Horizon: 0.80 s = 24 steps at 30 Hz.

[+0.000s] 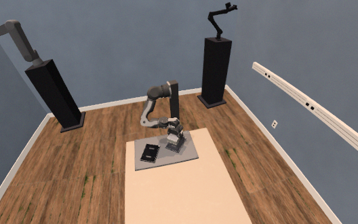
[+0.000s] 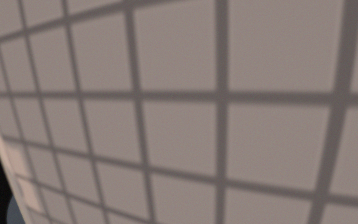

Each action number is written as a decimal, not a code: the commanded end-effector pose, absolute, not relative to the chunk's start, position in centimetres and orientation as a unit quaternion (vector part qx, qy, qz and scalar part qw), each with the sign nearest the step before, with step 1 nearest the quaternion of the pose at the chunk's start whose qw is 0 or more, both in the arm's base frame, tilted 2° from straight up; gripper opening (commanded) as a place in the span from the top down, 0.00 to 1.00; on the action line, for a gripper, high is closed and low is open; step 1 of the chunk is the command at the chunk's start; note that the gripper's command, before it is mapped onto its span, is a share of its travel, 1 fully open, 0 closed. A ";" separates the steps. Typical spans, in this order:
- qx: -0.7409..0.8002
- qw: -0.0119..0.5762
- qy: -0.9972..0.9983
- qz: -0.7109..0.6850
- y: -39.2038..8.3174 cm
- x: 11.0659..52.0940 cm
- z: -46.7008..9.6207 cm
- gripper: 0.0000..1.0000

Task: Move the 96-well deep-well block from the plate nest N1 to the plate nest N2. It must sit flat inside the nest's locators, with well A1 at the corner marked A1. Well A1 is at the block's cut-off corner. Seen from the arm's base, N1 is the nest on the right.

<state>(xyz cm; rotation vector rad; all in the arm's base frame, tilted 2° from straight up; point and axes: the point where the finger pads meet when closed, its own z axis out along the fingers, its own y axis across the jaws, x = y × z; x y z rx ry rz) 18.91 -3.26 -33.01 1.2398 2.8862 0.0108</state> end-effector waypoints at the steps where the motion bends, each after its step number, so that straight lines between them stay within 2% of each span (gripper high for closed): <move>1: 0.392 0.005 0.920 0.014 -3.0 19.3 -32.8 1.00; 9: 0.392 0.005 0.920 0.014 -3.0 19.3 -32.8 1.00; 14: 0.392 0.005 0.920 0.014 -3.1 19.3 -36.0 1.00; 24: 0.392 0.005 0.920 0.014 -3.1 19.3 -36.0 1.00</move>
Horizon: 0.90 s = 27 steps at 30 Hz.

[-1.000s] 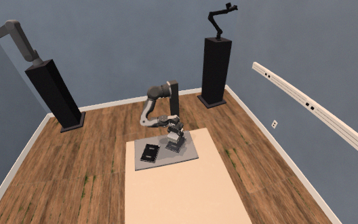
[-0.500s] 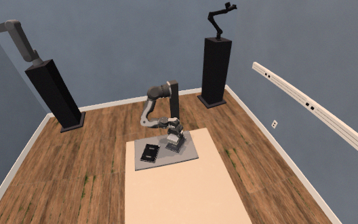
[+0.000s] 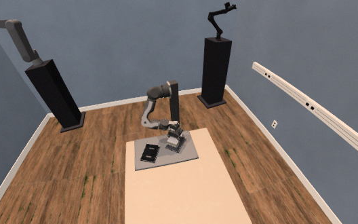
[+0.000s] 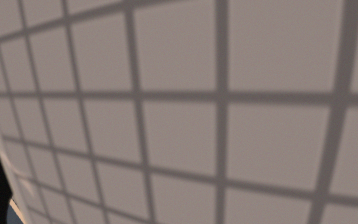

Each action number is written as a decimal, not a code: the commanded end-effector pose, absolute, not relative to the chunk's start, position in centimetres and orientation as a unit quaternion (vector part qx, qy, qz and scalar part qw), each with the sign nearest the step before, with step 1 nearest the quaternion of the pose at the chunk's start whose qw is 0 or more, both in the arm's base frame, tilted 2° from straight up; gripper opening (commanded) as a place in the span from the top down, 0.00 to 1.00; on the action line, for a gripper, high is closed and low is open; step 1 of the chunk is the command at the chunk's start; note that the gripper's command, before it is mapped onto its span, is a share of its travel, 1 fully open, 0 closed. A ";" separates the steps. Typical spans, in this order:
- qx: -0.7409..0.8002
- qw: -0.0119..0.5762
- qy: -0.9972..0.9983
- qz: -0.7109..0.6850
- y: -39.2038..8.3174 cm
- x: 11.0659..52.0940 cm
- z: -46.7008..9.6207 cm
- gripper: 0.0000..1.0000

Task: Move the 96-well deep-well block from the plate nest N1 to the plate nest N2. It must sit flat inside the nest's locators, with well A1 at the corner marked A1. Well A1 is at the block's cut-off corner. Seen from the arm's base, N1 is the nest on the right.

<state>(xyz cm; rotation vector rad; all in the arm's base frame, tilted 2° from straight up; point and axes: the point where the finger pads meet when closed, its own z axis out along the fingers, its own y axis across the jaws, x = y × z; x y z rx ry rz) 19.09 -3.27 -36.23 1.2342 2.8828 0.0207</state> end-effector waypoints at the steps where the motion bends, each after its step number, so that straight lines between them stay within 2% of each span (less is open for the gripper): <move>1: 0.392 0.005 0.920 0.014 -3.1 19.3 -36.0 1.00; 7: 0.393 0.005 0.919 0.014 -3.0 19.6 -37.7 1.00; 27: 0.396 0.006 0.918 0.013 -3.0 19.8 -37.1 1.00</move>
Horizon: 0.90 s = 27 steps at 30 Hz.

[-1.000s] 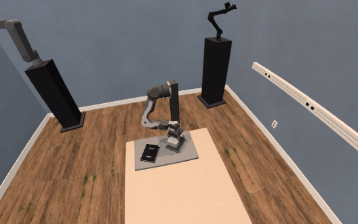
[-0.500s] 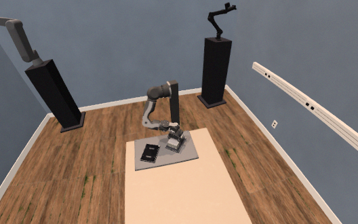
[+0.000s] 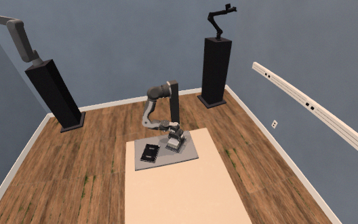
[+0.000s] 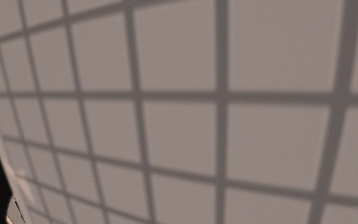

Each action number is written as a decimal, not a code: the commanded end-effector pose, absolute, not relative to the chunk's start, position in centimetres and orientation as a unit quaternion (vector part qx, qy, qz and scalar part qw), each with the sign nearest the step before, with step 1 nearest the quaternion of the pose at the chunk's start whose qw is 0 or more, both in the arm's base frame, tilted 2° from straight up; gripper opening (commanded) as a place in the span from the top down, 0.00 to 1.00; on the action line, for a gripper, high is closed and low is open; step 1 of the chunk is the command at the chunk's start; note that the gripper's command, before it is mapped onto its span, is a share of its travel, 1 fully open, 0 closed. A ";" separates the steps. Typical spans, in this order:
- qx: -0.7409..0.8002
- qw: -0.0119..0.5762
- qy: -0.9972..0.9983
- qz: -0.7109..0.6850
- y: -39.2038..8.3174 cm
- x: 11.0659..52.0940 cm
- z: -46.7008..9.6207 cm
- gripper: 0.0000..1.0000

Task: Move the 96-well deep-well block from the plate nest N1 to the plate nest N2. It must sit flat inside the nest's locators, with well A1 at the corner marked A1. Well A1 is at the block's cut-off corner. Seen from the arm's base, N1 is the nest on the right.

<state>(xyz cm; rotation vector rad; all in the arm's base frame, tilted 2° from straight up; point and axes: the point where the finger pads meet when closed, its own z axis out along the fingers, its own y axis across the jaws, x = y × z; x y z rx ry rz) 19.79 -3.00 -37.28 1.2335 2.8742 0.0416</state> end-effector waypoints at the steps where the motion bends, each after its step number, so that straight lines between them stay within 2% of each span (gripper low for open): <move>1: 0.396 0.006 0.918 0.013 -3.0 19.8 -37.1 1.00; 27: 0.394 0.004 0.919 0.012 -3.0 19.4 -37.3 1.00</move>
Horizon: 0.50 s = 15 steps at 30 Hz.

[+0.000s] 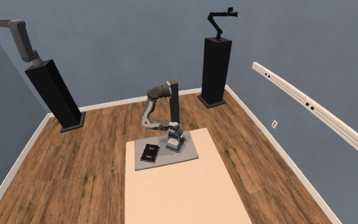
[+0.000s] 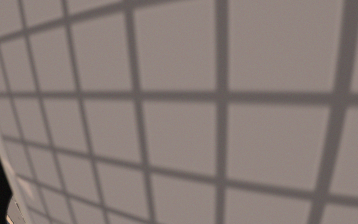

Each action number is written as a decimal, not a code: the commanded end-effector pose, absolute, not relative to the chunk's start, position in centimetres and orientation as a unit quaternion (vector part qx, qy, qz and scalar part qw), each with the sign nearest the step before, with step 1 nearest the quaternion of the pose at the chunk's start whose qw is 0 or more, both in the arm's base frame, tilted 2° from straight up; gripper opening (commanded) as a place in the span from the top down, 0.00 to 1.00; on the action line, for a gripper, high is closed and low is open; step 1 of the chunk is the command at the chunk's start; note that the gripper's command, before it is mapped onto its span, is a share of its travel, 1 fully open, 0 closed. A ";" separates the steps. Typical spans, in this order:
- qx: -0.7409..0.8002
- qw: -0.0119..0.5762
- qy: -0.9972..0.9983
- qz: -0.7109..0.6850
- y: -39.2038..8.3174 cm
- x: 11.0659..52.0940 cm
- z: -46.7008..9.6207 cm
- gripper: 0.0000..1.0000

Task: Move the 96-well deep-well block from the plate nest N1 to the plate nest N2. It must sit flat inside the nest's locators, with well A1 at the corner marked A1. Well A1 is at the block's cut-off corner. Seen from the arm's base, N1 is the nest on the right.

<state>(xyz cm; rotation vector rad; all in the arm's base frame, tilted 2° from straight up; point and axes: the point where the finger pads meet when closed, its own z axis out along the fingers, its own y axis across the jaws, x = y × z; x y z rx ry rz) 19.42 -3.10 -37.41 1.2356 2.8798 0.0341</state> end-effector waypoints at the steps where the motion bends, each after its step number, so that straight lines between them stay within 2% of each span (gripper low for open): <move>1: 0.394 0.005 0.919 0.012 -3.0 19.5 -37.2 1.00; 15: 0.395 0.006 0.919 0.013 -3.0 19.7 -37.0 1.00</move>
